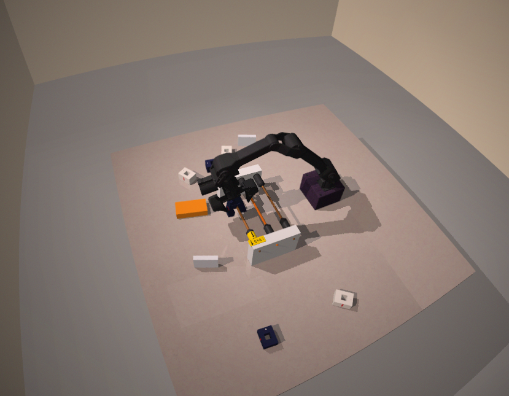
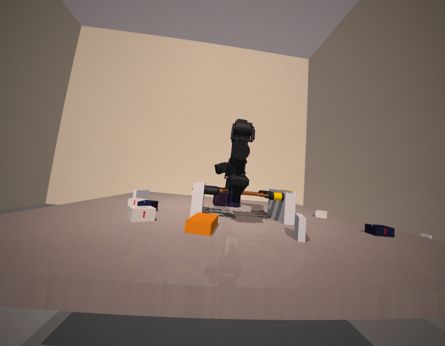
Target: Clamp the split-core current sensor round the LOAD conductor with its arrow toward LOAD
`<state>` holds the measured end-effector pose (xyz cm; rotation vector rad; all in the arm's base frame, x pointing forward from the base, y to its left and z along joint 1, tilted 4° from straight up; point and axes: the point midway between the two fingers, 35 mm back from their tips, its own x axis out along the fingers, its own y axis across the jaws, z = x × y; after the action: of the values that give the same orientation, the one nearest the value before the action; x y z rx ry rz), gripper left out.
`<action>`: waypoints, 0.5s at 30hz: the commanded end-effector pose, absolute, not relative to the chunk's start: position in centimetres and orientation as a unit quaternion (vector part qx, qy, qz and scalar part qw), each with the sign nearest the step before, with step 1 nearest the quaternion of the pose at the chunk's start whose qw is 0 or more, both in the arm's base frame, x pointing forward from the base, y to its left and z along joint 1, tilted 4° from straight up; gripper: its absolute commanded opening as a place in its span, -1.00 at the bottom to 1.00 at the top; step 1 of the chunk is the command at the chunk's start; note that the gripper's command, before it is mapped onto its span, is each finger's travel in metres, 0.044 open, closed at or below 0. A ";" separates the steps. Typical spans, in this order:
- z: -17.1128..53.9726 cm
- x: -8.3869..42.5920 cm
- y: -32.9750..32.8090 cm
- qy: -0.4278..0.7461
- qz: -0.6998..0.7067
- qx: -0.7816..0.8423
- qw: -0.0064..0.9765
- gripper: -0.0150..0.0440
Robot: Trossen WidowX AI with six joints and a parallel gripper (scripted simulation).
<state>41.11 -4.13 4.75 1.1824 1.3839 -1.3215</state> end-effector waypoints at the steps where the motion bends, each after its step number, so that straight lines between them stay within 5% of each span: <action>1: 4.0 41.0 -4.2 0.558 -0.534 0.468 0.430 1.00; 15: 2.9 40.5 -4.1 0.576 -0.550 0.446 0.409 1.00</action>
<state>40.65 -4.02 3.23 1.1518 1.4246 -1.3585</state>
